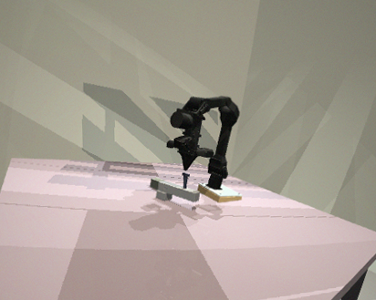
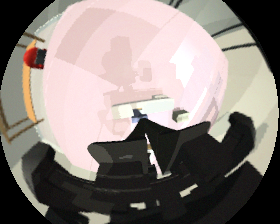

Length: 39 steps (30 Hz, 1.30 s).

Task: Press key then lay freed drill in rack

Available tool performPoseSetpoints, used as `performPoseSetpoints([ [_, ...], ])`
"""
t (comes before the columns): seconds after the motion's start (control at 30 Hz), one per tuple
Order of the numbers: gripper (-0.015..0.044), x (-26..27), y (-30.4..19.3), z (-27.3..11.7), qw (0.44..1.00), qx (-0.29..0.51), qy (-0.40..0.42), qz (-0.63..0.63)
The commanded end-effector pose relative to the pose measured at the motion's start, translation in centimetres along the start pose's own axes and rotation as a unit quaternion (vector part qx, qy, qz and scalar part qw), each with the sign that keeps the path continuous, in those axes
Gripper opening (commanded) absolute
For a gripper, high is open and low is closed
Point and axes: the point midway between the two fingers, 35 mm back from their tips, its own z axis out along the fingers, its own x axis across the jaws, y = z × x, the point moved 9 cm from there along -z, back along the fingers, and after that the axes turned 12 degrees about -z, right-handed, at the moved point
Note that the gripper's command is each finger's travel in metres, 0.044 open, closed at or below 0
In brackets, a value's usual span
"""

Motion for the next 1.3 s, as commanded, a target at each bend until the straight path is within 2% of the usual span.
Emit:
performPoseSetpoints([
  [0.0,0.0000,0.1,0.0,0.6,1.000,0.004,0.004,-0.006],
  [1.27,0.0000,0.2,-0.2,2.4,1.000,0.005,0.005,-0.006],
])
